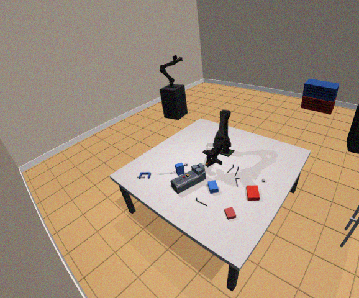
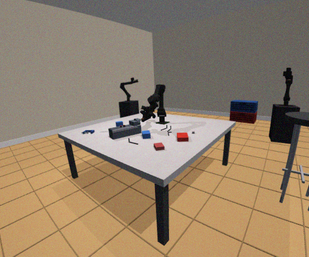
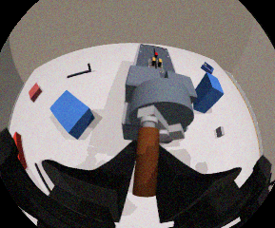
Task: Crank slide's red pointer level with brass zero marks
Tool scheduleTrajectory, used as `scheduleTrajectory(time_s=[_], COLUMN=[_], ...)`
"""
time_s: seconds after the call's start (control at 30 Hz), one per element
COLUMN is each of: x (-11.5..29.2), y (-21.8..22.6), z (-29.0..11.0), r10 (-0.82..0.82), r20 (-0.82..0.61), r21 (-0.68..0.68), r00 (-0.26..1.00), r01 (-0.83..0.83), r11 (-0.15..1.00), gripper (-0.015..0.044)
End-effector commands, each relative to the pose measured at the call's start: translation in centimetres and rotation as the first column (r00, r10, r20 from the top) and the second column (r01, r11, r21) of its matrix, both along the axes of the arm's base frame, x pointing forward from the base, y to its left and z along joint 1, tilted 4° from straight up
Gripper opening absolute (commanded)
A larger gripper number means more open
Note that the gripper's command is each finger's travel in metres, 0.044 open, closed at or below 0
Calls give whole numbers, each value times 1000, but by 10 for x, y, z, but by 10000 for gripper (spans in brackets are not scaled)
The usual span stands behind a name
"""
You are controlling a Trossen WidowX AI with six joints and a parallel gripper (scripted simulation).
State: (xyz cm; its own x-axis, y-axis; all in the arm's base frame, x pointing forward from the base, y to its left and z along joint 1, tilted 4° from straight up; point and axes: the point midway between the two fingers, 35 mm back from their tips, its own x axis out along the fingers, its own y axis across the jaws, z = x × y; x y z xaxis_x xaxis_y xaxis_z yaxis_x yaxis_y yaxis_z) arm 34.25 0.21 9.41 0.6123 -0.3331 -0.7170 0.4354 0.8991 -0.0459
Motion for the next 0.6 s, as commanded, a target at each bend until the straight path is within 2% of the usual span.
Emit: scheduleTrajectory(time_s=[0.0, 0.57], x=[3, 5], y=[7, 11], z=[-6, -20], r10=[14, 14], r20=[-6, -6], r21=[9, 9], r00=[1000, 1000], r01=[-14, -14], r11=[1000, 1000], gripper=[0, 0])
